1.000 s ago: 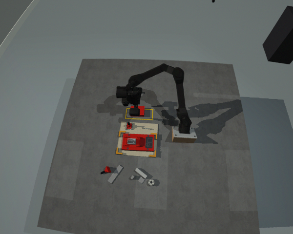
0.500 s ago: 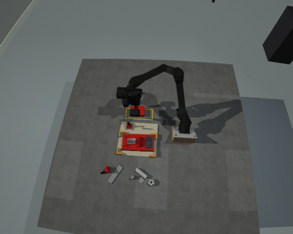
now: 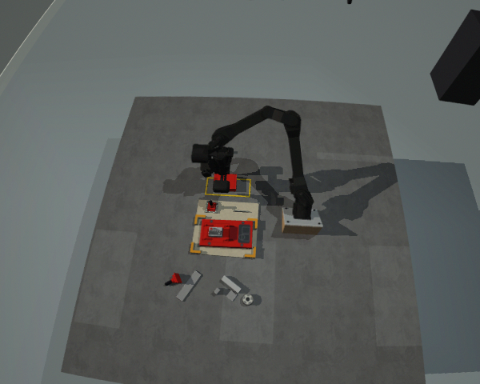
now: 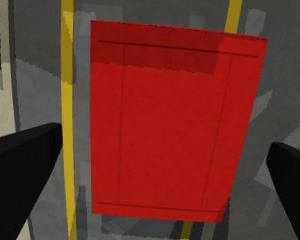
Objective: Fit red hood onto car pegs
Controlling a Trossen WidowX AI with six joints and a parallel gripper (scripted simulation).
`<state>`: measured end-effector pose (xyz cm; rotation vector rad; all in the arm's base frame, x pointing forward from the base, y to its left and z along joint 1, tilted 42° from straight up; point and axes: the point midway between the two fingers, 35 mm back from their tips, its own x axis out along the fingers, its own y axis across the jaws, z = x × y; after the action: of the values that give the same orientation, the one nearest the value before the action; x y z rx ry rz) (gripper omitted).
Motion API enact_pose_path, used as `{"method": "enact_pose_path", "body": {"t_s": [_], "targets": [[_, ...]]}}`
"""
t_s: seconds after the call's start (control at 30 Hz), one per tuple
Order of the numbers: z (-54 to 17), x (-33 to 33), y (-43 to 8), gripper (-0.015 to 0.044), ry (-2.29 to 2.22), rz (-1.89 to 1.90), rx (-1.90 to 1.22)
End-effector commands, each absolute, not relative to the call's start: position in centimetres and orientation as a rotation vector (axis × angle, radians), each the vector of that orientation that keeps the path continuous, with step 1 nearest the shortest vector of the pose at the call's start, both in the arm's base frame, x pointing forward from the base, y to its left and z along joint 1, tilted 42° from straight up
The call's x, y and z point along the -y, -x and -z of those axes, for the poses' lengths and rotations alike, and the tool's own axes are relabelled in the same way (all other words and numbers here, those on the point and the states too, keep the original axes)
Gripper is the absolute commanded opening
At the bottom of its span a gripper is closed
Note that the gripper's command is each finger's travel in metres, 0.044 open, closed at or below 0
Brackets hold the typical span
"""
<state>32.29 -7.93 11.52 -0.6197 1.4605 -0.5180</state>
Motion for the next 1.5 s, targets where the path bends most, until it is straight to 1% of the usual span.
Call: {"method": "enact_pose_path", "body": {"t_s": [0.0, 1.47], "targets": [[-11.2, 8.3, -32.1, 0.0440, 0.628, 0.521, -1.466], [-9.7, 9.6, -32.2, 0.0440, 0.628, 0.522, -1.466]]}}
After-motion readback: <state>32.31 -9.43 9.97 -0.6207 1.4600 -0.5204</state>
